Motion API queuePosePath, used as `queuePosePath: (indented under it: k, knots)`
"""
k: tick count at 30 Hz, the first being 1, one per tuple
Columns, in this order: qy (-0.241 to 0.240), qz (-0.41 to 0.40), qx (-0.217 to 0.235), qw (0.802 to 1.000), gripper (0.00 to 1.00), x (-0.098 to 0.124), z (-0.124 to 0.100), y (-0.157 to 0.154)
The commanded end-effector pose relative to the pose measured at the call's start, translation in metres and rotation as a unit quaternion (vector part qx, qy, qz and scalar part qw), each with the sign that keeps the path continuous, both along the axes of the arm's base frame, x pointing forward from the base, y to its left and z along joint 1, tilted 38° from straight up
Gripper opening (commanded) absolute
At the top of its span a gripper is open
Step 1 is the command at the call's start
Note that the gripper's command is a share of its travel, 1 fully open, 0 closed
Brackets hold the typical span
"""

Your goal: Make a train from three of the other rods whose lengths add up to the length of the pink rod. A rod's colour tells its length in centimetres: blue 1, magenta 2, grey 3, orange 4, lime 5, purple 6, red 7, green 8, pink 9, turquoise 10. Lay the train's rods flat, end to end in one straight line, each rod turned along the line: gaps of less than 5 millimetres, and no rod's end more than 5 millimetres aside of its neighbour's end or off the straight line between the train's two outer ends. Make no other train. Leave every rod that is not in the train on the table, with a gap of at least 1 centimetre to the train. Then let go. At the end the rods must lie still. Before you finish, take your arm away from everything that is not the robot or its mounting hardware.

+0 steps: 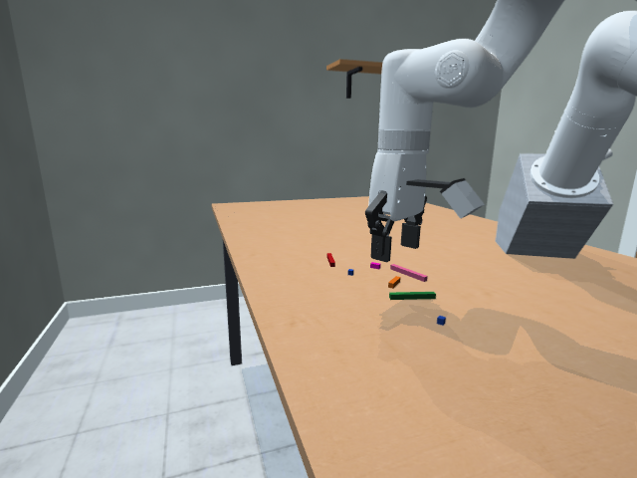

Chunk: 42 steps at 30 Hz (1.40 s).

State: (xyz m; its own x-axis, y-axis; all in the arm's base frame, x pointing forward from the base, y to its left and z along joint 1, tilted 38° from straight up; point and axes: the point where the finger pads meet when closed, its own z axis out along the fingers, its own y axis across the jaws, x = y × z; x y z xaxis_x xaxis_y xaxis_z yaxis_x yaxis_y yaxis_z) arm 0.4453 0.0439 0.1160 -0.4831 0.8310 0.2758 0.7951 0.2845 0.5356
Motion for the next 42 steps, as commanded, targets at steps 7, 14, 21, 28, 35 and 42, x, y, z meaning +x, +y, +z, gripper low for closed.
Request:
queuePosePath:
  k: [7, 14, 21, 28, 35, 42]
  knots:
    - [0.087, -0.135, 0.057, 0.985, 1.0, 0.007, -0.008, -0.016]
    - [0.133, -0.213, 0.092, 0.963, 1.0, 0.011, -0.014, -0.026]
    - [0.176, -0.285, 0.125, 0.934, 1.0, 0.014, -0.019, -0.035]
    - [0.223, -0.365, 0.162, 0.889, 1.0, 0.017, -0.026, -0.045]
    - [0.268, -0.442, 0.197, 0.834, 1.0, 0.02, -0.032, -0.056]
    - [0.305, -0.504, 0.226, 0.776, 1.0, 0.022, -0.038, -0.066]
